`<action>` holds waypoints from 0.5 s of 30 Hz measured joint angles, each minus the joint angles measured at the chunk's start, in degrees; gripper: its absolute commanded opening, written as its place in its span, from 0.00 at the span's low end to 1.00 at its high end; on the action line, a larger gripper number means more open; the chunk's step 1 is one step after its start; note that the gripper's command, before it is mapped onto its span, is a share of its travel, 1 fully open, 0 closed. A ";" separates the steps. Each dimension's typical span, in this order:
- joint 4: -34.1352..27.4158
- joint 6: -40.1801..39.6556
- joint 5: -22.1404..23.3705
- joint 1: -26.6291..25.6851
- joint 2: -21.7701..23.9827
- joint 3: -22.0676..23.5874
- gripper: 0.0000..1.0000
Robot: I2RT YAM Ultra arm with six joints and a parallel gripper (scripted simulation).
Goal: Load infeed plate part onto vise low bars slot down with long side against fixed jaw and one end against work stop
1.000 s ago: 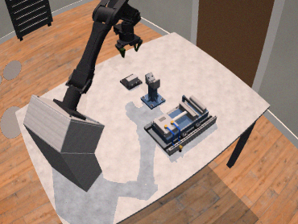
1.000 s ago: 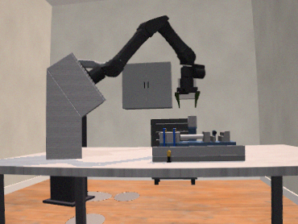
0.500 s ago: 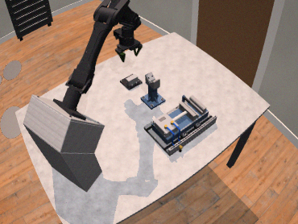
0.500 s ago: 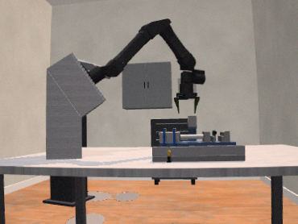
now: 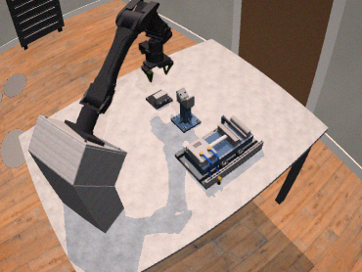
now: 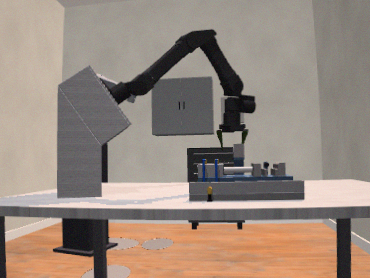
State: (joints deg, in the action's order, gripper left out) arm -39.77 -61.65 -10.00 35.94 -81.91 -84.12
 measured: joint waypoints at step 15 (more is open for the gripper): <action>5.81 -0.70 0.98 -1.18 -5.31 0.35 0.81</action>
State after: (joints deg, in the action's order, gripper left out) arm -33.95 -62.35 -9.02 34.76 -87.22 -83.77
